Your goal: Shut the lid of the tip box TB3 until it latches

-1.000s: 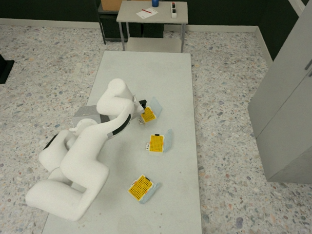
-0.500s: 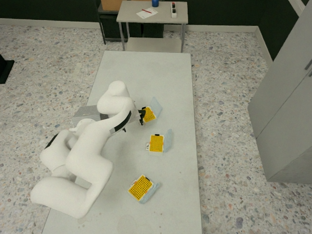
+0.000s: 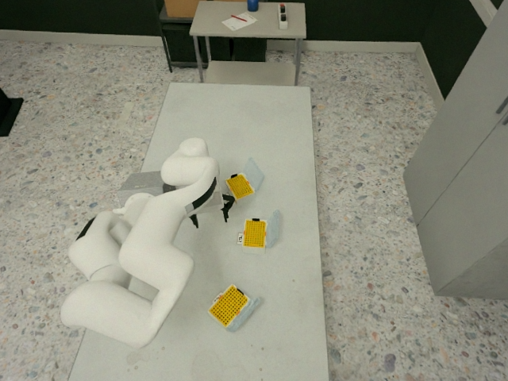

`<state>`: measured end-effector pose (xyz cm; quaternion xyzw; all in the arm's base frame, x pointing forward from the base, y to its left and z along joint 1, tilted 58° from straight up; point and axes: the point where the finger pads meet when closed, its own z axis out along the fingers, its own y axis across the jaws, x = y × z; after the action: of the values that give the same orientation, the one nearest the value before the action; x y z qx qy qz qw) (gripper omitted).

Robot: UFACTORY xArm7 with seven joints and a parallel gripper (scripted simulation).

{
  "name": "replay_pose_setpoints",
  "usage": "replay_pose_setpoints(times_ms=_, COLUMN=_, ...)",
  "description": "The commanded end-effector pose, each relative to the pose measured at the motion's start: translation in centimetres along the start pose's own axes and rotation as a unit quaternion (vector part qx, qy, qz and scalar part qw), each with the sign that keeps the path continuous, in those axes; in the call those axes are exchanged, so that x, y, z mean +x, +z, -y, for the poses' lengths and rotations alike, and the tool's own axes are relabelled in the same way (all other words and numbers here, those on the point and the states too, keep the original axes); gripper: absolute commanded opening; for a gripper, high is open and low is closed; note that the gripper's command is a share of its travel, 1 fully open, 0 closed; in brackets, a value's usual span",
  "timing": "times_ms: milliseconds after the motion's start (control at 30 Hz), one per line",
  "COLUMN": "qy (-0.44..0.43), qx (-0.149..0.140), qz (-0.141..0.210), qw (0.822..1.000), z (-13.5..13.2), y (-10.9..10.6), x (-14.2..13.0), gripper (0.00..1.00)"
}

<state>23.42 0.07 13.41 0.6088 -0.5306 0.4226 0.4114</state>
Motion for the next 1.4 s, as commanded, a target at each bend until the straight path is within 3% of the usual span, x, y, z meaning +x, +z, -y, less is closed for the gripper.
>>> replay_pose_setpoints(times_ms=0, qy=0.026, qx=-0.015, qz=-0.032, qw=0.999, z=-0.7, y=0.9, x=0.8, gripper=1.0)
replay_pose_setpoints(times_ms=100, qy=0.052, qx=-0.032, qz=-0.068, qw=0.996, z=-1.5, y=1.8, x=1.6, gripper=1.0)
replay_pose_setpoints(times_ms=200, qy=0.052, qx=-0.032, qz=-0.068, qw=0.996, z=-1.8, y=2.2, x=1.9, gripper=1.0)
replay_pose_setpoints(times_ms=367, qy=0.096, qx=-0.057, qz=-0.133, qw=0.985, z=-3.2, y=3.5, x=3.4, gripper=1.0)
replay_pose_setpoints(times_ms=667, qy=0.096, qx=-0.057, qz=-0.133, qw=0.985, z=-3.5, y=3.8, x=3.8, gripper=1.0)
replay_pose_setpoints(times_ms=1367, qy=0.096, qx=-0.057, qz=-0.134, qw=0.985, z=-3.9, y=13.0, x=1.4, gripper=1.0)
